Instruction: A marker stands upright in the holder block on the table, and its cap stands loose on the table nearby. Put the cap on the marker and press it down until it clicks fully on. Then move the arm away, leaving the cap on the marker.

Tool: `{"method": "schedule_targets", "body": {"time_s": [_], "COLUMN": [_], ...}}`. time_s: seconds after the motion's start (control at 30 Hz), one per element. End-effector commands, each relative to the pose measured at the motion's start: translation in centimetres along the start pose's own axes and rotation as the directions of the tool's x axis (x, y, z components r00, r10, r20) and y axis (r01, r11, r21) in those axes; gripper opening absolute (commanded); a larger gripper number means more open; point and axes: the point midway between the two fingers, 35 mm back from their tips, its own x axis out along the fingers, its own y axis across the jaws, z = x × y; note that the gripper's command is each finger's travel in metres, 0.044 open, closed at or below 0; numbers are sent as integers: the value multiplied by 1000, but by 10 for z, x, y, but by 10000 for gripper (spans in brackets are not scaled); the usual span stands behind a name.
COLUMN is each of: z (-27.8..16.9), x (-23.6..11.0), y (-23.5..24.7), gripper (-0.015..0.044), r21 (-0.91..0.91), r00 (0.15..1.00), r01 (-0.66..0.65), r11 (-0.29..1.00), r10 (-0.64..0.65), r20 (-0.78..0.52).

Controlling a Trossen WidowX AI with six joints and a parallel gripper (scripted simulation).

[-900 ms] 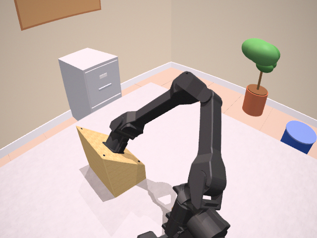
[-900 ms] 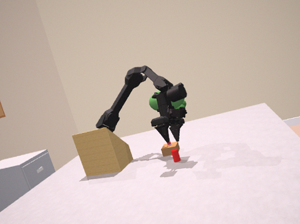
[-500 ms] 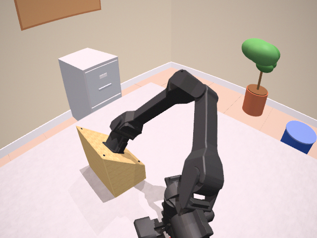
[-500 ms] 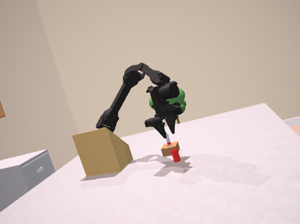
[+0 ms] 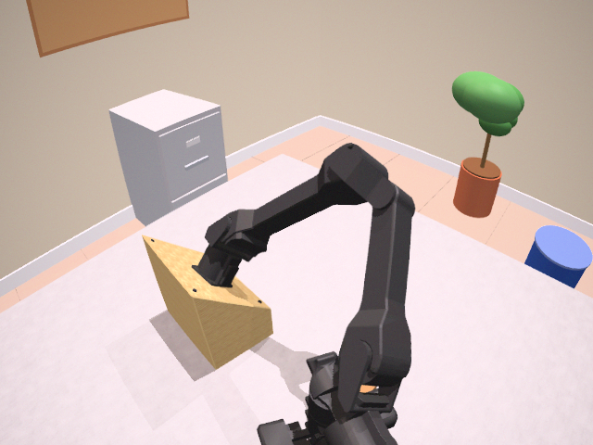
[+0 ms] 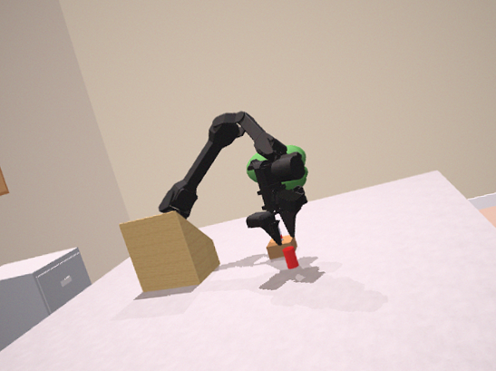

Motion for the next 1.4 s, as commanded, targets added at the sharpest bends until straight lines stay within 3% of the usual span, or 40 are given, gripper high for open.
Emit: {"method": "schedule_targets", "body": {"time_s": [0.0,1.13,1.27,1.37], "z": [-1,-2,-2,-2], "x": [6,58,58,58], "y": [-1,0,0,0], "gripper": [253,253,148,128], "r21": [8,8,8,8], "r00": [1000,1000,1000,1000], "r01": [-5,-8,-8,-8], "r11": [1000,1000,1000,1000], "r10": [5,8,8,8], "r20": [-2,-3,-3,-3]}}
